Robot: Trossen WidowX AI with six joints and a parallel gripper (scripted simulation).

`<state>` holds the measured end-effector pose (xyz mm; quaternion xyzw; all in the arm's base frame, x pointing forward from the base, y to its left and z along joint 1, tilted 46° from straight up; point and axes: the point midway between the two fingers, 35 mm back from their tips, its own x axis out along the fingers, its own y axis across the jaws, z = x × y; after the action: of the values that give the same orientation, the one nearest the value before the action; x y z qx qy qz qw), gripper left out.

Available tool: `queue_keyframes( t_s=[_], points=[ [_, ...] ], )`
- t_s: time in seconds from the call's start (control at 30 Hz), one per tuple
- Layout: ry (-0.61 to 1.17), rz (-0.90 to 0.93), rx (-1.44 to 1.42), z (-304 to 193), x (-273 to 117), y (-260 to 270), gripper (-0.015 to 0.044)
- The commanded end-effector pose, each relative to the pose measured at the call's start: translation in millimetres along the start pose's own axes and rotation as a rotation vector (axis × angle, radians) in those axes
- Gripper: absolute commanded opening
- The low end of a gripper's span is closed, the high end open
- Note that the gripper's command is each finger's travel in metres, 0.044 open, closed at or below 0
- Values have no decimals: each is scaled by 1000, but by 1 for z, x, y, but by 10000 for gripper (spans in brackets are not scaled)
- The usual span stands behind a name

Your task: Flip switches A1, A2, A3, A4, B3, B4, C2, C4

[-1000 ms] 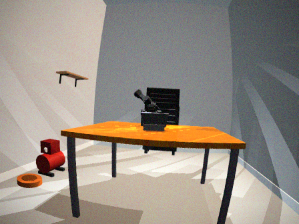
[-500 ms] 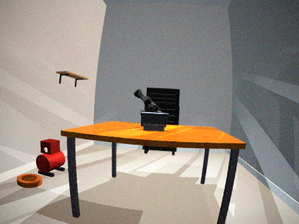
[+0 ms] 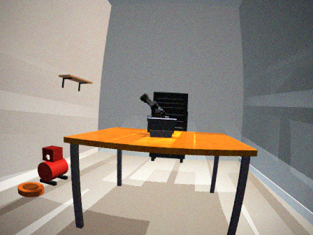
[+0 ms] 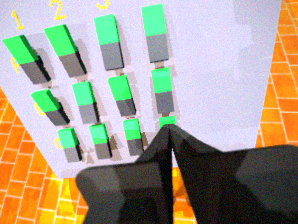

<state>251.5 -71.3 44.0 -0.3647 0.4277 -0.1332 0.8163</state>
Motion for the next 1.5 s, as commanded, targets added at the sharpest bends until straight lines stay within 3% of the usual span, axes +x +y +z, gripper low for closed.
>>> queue_keyframes(
  t_s=[0.0, 1.07, 1.47],
  points=[
    [-3, 2, -2, 0, 1, 0, 0],
    [-3, 2, -2, 1, 5, 0, 0],
    [-27, 5, -3, -2, -60, 0, 0]
  ],
)
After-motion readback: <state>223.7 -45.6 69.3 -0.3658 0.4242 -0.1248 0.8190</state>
